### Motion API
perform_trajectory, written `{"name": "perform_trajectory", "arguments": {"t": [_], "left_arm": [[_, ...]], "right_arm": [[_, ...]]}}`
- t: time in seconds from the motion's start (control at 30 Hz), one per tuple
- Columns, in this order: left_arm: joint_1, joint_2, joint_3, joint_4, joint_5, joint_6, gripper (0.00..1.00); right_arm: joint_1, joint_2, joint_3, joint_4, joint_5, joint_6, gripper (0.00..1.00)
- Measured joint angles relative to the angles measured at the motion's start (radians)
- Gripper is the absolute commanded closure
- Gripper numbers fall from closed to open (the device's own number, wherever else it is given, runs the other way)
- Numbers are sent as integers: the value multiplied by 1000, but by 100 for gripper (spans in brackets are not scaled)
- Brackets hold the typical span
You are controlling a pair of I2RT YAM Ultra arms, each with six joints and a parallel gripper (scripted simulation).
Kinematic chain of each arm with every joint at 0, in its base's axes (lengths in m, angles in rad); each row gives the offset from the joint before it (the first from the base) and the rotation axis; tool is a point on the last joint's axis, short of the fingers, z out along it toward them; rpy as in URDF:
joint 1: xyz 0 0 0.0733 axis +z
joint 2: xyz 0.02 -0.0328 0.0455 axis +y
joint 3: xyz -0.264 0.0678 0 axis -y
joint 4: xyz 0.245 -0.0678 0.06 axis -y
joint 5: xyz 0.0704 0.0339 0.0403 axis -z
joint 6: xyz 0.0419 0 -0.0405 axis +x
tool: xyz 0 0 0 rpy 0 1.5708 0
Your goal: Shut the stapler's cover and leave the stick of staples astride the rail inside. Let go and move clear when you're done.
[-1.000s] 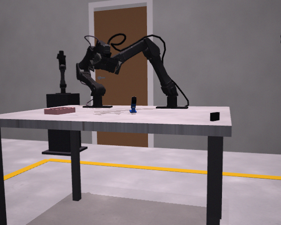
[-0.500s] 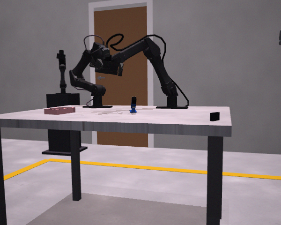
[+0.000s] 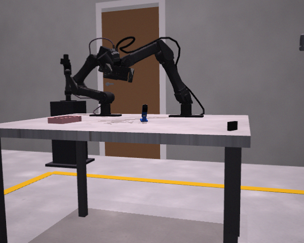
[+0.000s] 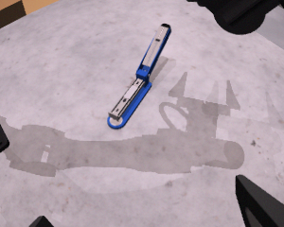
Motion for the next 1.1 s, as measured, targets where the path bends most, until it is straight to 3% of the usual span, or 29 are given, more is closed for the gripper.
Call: {"name": "perform_trajectory", "arguments": {"t": [0.13,0.33,0.63,0.77,1.1], "left_arm": [[-11,-34,-39,-76,39,-72,0],[-61,-185,-182,-268,181,-263,0],[-90,-305,-195,-574,430,-489,0],[-95,-333,-222,-657,554,-550,0],[-104,-531,-431,-743,882,-589,0]], "right_arm": [[49,0,0,0,6,0,0],[145,0,0,0,15,0,0],[186,0,0,0,43,1,0],[192,0,0,0,51,3,0],[202,0,0,0,62,8,0]]}}
